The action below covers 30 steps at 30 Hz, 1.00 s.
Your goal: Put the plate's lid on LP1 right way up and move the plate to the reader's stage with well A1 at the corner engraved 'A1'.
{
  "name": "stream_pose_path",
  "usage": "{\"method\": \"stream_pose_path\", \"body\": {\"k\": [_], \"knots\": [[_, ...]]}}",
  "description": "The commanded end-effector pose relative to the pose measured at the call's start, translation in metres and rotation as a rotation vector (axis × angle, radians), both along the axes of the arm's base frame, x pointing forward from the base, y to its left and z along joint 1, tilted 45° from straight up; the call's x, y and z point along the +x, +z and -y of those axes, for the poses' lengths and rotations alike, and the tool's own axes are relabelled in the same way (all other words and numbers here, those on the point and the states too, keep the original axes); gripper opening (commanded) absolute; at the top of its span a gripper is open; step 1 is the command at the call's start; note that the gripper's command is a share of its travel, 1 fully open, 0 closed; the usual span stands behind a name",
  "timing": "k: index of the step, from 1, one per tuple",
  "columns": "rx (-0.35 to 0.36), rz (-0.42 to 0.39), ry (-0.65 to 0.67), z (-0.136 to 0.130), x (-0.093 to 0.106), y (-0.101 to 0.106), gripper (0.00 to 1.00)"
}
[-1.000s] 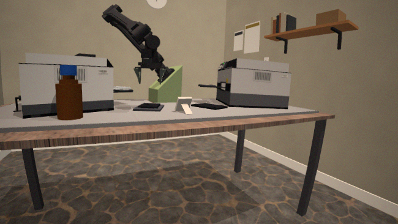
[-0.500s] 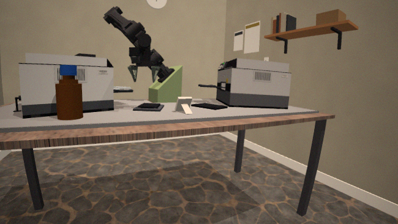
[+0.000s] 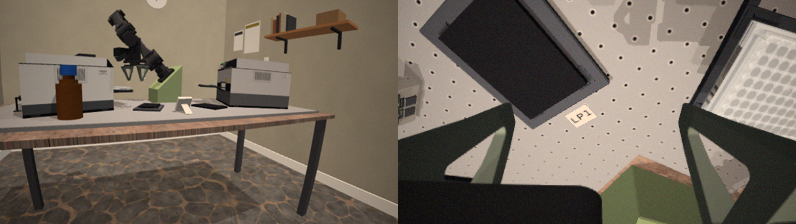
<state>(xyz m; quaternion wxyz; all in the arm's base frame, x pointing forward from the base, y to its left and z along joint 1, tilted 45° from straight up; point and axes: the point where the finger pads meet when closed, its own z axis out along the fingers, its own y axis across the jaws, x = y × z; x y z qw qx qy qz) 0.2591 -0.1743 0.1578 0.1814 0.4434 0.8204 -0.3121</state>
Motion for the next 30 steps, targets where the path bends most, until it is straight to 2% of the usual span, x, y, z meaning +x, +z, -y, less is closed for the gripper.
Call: {"method": "stream_pose_path", "body": {"k": [1,11,15,17,19,26,30], "knots": [[0.002,0.093,-0.089,0.005,-0.007,0.016,1.00],[0.021,0.256,-0.299,0.013,-0.037,0.024,1.00],[0.019,0.284,-0.318,0.014,-0.036,0.028,1.00],[0.019,0.345,-0.364,0.017,-0.043,0.038,1.00],[0.014,0.402,-0.415,0.019,-0.040,0.043,1.00],[0.030,0.495,-0.561,0.020,-0.071,0.041,1.00],[0.031,0.551,-0.608,0.020,-0.067,0.045,1.00]]}}
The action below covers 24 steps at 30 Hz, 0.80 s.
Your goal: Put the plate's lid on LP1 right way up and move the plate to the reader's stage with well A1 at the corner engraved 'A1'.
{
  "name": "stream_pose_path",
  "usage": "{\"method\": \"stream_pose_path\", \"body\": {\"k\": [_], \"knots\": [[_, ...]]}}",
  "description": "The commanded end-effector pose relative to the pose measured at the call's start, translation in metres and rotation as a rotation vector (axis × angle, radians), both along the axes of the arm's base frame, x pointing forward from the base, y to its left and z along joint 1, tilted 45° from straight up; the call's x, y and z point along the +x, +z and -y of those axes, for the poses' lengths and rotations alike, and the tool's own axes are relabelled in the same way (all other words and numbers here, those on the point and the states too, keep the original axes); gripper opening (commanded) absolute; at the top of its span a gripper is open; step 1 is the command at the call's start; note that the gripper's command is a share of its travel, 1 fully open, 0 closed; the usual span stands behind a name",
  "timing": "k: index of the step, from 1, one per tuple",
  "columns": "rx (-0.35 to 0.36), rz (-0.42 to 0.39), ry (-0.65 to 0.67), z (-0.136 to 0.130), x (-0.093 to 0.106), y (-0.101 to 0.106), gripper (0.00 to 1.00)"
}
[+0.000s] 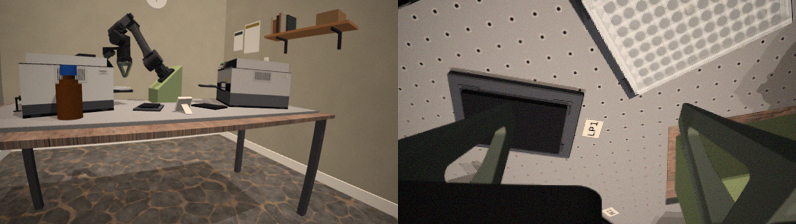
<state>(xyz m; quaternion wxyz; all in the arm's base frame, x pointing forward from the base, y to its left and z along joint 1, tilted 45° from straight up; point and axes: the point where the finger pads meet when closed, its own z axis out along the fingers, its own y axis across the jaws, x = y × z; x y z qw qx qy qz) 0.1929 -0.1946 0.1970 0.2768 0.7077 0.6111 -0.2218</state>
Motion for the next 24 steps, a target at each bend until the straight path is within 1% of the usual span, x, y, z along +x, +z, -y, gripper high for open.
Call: {"method": "stream_pose_path", "body": {"k": [1,2,3,5,6,8,9,12,13,16,18,19,21,24], "knots": [[0.001,0.062,-0.070,0.000,-0.001,0.006,1.00],[0.000,0.070,-0.076,0.001,-0.005,0.010,1.00],[-0.001,0.096,-0.100,0.002,-0.010,0.014,1.00],[-0.007,0.148,-0.154,0.004,-0.009,0.016,1.00],[-0.006,0.170,-0.177,0.004,-0.014,0.018,1.00],[-0.001,0.202,-0.218,0.003,-0.024,0.019,1.00],[0.000,0.218,-0.239,0.003,-0.024,0.017,1.00],[0.005,0.266,-0.298,0.003,-0.037,0.020,1.00],[0.007,0.279,-0.314,0.002,-0.034,0.018,1.00],[0.011,0.330,-0.375,0.002,-0.047,0.021,1.00],[0.011,0.330,-0.375,0.002,-0.047,0.021,1.00],[0.005,0.339,-0.372,0.002,-0.047,0.025,1.00],[0.002,0.392,-0.414,0.003,-0.054,0.032,1.00],[-0.003,0.455,-0.483,0.004,-0.049,0.030,1.00]]}}
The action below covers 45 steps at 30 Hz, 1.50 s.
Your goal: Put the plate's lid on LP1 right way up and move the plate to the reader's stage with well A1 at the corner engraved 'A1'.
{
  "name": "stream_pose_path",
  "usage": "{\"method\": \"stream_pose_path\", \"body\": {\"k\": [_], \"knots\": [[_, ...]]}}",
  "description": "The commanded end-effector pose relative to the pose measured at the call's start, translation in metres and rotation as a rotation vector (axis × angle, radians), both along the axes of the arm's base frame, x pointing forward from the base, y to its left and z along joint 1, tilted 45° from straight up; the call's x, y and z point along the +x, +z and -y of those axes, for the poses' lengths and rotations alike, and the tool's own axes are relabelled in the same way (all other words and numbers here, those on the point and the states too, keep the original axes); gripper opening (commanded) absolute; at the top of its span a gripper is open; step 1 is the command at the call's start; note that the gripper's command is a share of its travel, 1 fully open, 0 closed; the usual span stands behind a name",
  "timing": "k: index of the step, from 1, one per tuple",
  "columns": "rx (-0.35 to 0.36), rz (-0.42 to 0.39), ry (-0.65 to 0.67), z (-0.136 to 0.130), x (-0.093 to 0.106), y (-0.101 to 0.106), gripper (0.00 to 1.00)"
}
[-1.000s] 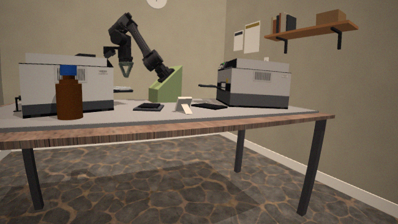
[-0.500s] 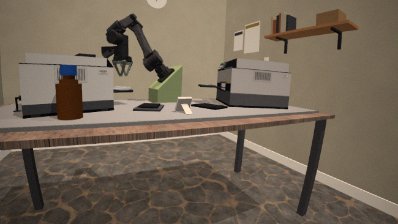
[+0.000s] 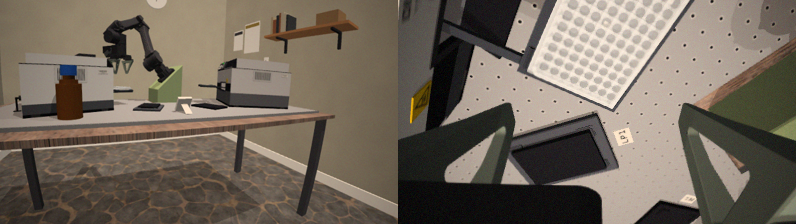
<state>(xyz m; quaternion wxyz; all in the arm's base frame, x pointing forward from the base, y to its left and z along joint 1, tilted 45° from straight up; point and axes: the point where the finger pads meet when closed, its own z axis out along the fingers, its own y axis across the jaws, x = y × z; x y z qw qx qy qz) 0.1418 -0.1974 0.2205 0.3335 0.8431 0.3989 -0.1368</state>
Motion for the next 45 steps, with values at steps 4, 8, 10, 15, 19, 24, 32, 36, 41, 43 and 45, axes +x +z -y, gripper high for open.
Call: {"method": "stream_pose_path", "body": {"k": [4,8,10,15,19,24,32,36,41,43,45], "knots": [[0.000,0.152,-0.173,-0.002,-0.015,0.007,1.00],[0.002,0.223,-0.250,-0.004,-0.027,0.009,1.00],[-0.003,0.239,-0.271,-0.004,-0.027,0.009,1.00],[-0.005,0.315,-0.340,-0.005,-0.035,0.015,1.00],[-0.011,0.316,-0.328,-0.003,-0.026,0.018,1.00],[-0.002,0.309,-0.293,-0.004,-0.021,0.030,1.00],[-0.014,0.317,-0.310,0.001,-0.022,0.037,1.00],[-0.008,0.303,-0.302,0.001,-0.022,0.038,1.00],[-0.009,0.301,-0.274,-0.003,-0.021,0.033,1.00],[-0.012,0.306,-0.268,-0.004,-0.021,0.032,1.00],[-0.012,0.306,-0.268,-0.004,-0.021,0.032,1.00]]}}
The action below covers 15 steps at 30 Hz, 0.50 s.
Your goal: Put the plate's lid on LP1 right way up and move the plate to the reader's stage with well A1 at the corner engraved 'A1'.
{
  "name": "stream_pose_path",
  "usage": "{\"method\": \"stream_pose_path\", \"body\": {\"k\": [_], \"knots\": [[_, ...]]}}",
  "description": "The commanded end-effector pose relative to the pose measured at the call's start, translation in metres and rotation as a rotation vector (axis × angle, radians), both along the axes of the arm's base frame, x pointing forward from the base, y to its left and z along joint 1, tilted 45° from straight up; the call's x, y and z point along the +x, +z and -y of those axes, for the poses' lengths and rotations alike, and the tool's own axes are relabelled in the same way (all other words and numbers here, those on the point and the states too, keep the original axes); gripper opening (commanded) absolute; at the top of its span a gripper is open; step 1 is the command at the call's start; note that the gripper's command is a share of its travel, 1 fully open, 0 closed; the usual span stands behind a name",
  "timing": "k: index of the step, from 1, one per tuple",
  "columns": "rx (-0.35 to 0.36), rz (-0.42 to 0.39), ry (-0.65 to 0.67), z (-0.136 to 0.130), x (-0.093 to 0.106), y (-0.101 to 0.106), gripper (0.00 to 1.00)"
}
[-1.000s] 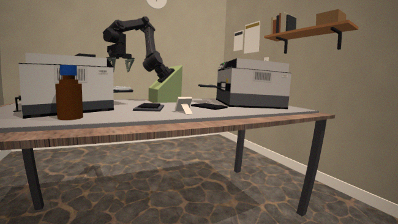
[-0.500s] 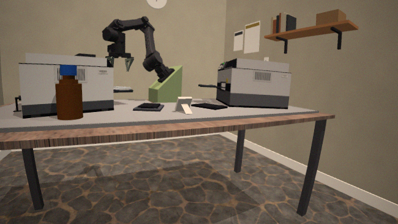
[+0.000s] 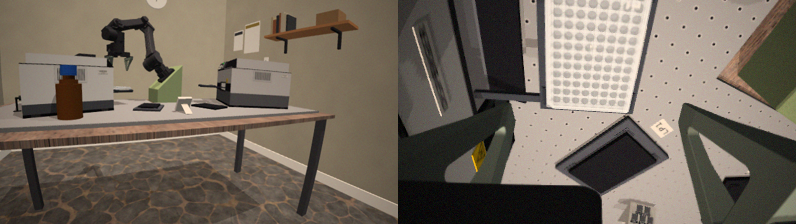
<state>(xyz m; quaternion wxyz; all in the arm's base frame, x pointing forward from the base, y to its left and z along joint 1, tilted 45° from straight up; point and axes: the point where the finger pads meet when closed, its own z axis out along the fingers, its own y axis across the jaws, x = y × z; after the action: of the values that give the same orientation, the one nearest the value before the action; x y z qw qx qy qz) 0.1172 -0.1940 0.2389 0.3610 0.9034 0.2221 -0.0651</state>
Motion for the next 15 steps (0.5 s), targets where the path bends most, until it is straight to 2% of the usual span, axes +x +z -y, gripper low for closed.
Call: {"method": "stream_pose_path", "body": {"k": [1,4,11,15], "knots": [[-0.019,0.018,0.015,0.001,0.003,0.011,1.00],[-0.009,0.024,-0.017,0.003,0.002,0.003,1.00],[-0.004,0.045,-0.050,0.005,0.001,0.001,1.00],[-0.005,0.093,-0.102,0.007,0.001,-0.002,1.00]]}}
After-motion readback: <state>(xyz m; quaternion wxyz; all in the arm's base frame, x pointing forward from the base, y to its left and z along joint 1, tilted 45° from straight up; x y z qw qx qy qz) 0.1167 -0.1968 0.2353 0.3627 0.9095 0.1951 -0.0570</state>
